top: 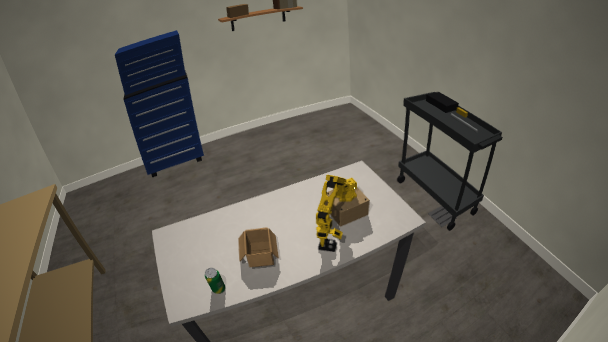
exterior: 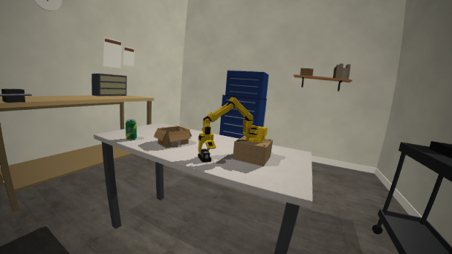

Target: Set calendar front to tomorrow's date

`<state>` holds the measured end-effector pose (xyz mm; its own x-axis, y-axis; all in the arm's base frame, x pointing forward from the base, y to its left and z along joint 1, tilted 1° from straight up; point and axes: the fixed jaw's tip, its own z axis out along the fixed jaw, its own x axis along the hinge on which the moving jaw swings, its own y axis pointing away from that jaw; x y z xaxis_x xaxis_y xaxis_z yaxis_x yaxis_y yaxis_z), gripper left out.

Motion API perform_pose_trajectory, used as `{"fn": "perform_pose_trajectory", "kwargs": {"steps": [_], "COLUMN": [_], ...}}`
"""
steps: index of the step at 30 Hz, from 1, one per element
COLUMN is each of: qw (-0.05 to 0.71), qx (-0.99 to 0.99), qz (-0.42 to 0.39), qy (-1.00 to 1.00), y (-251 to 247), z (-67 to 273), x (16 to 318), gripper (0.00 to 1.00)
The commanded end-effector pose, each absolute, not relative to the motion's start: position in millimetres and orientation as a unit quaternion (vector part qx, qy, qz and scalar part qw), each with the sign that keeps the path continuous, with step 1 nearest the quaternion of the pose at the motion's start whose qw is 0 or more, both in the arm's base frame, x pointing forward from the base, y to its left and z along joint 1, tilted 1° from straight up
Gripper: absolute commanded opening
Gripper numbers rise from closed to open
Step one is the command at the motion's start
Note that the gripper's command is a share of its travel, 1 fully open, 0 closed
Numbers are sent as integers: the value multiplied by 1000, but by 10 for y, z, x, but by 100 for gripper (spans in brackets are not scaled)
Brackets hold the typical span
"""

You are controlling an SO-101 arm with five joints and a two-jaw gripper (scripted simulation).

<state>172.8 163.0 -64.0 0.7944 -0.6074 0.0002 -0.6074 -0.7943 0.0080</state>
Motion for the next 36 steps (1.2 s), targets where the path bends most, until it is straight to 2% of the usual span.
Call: {"fn": "perform_pose_trajectory", "kwargs": {"steps": [1, 25, 36], "qw": [0, 0, 0], "qx": [947, 947, 947], "qz": [0, 0, 0], "qy": [-320, -320, -320], "y": [1625, 1625, 1625], "z": [-653, -653, -648], "x": [1753, 1753, 1754], "gripper": [19, 35, 36]}}
